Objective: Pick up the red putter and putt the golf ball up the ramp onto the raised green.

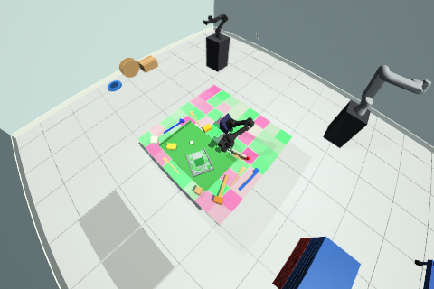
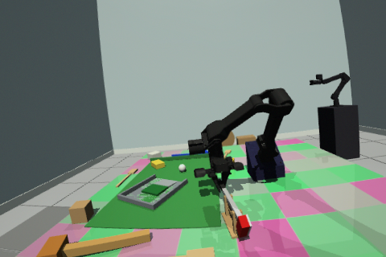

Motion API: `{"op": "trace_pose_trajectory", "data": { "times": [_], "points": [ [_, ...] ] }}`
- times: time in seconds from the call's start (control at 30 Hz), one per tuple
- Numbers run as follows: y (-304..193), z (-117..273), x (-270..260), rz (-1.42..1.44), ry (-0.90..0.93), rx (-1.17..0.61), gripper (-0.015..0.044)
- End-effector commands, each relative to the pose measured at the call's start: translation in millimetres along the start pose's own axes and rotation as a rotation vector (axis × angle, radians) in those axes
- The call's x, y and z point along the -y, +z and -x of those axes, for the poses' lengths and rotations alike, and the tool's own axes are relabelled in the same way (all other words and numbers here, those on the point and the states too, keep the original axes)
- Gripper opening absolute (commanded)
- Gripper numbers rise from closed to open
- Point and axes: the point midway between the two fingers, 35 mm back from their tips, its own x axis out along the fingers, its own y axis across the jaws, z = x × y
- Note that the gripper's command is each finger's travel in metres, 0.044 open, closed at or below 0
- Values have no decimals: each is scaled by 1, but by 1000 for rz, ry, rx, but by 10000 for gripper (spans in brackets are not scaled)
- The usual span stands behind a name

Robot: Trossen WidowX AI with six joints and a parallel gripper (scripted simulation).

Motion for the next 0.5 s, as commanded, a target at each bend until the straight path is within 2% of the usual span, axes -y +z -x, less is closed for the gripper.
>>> {"op": "trace_pose_trajectory", "data": {
  "times": [0.0, 0.47],
  "points": [
    [3, 16, 4, 6, -6, -2, 0],
    [21, 79, 1, 3, -4, 5, 0]
  ]
}}
